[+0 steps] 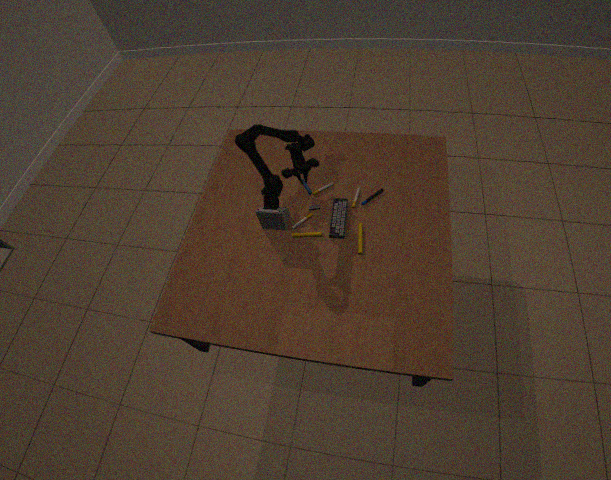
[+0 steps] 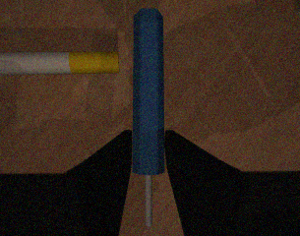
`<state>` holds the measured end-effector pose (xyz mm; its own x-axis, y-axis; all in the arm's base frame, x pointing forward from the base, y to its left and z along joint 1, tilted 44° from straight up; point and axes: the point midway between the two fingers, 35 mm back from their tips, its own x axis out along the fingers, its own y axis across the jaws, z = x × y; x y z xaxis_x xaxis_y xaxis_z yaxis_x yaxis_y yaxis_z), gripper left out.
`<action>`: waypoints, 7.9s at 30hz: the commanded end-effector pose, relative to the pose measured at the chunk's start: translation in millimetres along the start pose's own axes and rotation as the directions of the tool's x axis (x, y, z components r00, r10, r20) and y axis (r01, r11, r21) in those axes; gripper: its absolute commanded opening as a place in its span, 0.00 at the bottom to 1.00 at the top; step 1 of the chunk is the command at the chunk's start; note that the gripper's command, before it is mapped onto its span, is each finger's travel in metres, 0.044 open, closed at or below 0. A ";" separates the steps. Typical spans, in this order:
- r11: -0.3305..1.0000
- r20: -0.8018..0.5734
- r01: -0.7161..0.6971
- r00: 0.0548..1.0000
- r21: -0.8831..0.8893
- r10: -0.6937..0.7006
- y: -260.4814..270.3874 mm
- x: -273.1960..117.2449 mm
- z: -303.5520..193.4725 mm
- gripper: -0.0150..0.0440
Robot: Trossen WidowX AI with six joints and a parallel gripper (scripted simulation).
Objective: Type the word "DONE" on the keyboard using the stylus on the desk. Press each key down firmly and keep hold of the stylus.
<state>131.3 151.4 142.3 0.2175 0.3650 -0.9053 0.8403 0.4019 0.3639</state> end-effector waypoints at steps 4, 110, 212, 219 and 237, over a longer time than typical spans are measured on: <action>0.969 0.003 -0.104 0.994 -0.223 0.108 -3.7 -0.8 -2.8 0.25; 0.251 -0.162 -0.102 0.959 -0.963 -0.231 -15.0 -6.2 -7.2 0.51; 0.412 -0.544 -0.388 0.746 -0.824 -0.385 35.6 38.9 -20.8 0.25; 0.412 -0.542 -0.386 0.747 -0.825 -0.385 34.8 21.3 -12.0 0.25; 0.416 -0.456 -0.338 0.861 -0.844 -0.225 43.7 28.1 29.6 0.25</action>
<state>181.1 158.7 135.5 -0.2813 0.6059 -0.7442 -0.1507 0.7380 0.6578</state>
